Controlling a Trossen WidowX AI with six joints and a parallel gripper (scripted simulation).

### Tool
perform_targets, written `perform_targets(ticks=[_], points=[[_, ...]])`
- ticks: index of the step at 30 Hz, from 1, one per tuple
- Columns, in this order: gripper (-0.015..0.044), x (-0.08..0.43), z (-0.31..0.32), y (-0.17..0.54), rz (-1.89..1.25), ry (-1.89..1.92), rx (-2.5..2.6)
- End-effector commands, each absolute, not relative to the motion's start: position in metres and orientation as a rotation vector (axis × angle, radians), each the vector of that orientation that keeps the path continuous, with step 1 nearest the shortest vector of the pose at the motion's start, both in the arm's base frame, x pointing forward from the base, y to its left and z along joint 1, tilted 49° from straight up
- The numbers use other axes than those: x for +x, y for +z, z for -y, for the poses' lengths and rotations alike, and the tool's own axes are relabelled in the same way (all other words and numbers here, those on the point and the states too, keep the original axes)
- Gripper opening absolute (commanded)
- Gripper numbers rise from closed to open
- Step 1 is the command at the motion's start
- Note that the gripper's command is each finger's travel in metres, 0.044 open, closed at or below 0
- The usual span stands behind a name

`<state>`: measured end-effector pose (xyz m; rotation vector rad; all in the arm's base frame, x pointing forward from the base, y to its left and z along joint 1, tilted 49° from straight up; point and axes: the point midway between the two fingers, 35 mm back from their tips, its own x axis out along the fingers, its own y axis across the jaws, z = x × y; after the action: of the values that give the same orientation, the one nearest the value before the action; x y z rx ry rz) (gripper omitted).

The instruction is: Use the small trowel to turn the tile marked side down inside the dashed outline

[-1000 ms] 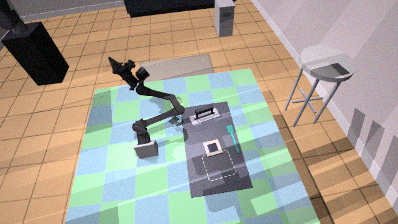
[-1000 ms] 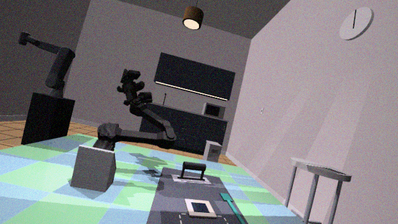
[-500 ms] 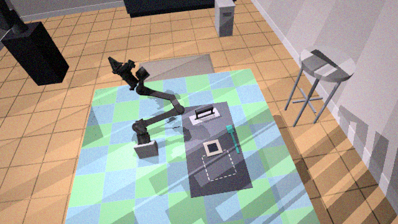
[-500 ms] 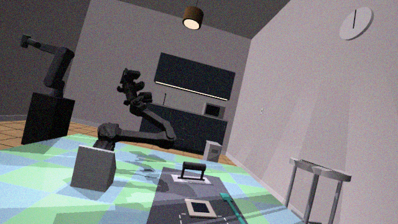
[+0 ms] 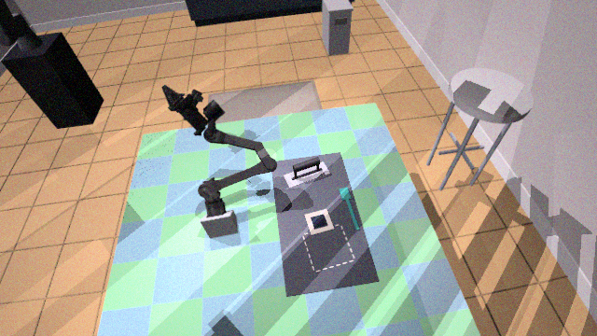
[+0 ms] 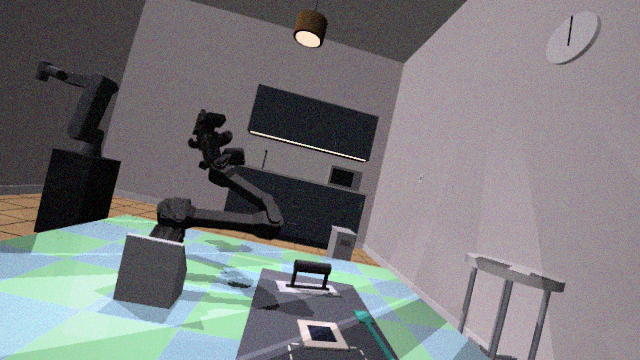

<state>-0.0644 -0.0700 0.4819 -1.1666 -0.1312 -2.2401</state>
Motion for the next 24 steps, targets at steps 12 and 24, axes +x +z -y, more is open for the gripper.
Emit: perform_targets(ticks=[12,24], points=[[0.0000,-0.0644,0.0700,0.4819,0.131,-2.240,-1.167],[0.0079,-0.0644,0.0700,0.4819,0.131,-2.240,-1.167]])
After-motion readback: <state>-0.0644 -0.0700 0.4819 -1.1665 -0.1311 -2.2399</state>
